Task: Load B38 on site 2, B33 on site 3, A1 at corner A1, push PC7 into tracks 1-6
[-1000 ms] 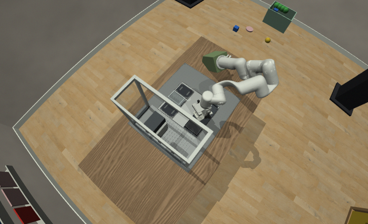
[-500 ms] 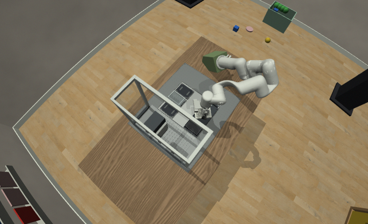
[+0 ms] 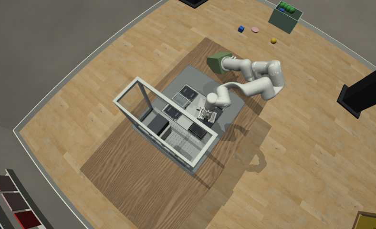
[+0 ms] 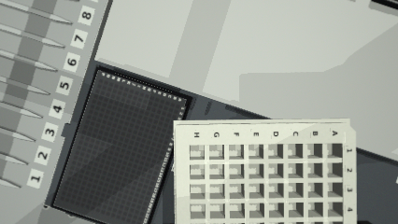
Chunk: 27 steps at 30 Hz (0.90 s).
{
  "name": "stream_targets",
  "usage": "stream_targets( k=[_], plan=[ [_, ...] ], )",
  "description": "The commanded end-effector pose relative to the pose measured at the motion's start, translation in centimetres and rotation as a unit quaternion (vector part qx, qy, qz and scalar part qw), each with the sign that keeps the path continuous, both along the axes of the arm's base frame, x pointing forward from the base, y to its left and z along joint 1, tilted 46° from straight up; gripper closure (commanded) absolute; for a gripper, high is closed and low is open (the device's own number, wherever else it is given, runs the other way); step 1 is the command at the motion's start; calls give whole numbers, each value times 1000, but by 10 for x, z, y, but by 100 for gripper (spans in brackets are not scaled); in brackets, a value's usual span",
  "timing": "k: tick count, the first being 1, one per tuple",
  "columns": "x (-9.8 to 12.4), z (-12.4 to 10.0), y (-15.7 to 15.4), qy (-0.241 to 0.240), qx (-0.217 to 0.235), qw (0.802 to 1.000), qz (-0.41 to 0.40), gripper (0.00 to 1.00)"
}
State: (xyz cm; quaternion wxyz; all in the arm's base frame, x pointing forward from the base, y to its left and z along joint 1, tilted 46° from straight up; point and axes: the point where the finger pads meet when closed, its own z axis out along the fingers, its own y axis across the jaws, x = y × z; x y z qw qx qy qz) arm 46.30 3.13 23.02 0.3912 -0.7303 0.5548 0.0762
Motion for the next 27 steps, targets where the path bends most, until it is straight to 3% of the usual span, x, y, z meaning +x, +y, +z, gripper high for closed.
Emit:
stream_targets(
  k=[1,3,8,27],
  plan=[
    [1,1,-1,55,22,997,-56,100],
    [1,1,-1,55,22,997,-56,100],
    [1,1,-1,109,49,986,-113,100],
    [1,1,-1,110,49,986,-114,100]
  ],
)
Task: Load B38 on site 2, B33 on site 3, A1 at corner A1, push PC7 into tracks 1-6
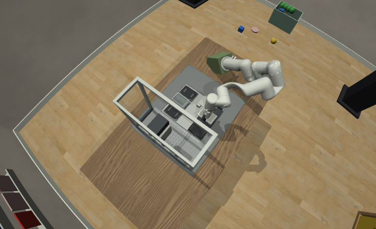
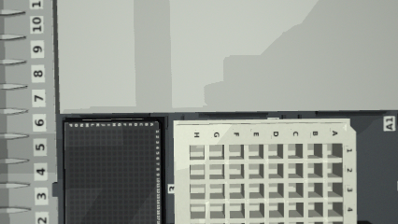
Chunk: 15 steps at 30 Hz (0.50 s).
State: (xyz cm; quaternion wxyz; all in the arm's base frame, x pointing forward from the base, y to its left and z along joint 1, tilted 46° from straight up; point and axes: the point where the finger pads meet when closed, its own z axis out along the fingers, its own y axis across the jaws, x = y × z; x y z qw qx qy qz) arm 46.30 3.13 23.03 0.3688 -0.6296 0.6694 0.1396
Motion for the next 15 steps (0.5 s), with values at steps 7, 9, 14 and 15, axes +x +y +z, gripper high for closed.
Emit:
stream_targets(
  k=[7,9,14,15],
  plan=[
    [4,-6,6,-1,0,1000,-1,100],
    [4,-7,7,-1,0,1000,-1,100],
    [7,-11,11,-1,0,1000,-1,100],
    [7,-13,12,-1,0,1000,-1,100]
  ],
)
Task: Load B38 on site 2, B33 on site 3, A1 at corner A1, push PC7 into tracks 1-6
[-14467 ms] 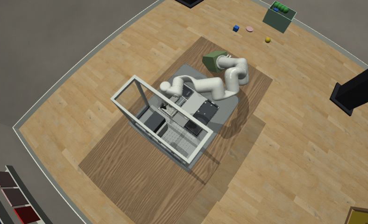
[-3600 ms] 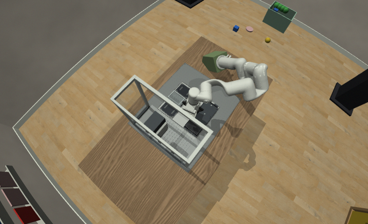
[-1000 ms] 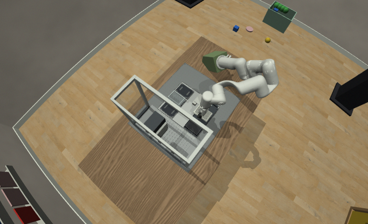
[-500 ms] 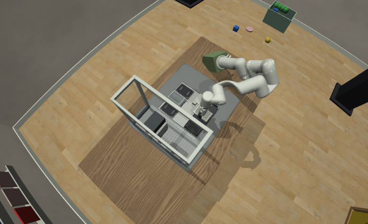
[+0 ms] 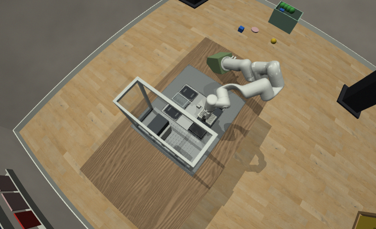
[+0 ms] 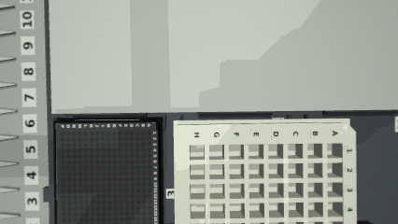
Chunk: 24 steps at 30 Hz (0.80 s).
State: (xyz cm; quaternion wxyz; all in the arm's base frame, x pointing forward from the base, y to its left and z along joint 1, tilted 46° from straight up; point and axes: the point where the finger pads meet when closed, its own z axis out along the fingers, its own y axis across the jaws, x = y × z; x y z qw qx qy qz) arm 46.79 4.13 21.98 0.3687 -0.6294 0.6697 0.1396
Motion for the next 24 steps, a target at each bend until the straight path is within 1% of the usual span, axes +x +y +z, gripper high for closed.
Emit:
stream_targets(
  k=[1,24],
  plan=[
    [3,-3,3,-1,0,1000,-1,100],
    [14,-27,26,-1,0,1000,-1,100]
  ],
)
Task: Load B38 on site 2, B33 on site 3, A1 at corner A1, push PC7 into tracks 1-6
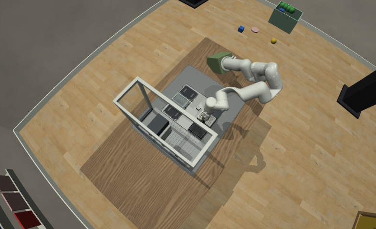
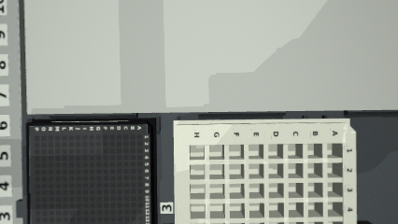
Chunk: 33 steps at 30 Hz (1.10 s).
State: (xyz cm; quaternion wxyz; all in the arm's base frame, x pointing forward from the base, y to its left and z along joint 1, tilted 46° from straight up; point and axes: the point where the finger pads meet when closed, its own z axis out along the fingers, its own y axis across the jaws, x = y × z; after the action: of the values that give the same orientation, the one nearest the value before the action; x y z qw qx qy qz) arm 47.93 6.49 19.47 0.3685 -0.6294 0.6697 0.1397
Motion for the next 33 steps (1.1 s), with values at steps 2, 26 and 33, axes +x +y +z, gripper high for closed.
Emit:
stream_targets(
  k=[2,26,33],
  plan=[
    [4,-5,5,-2,0,1000,-1,100],
    [14,-28,26,-2,0,1000,-1,100],
    [15,-30,29,-2,0,1000,-1,100]
  ],
)
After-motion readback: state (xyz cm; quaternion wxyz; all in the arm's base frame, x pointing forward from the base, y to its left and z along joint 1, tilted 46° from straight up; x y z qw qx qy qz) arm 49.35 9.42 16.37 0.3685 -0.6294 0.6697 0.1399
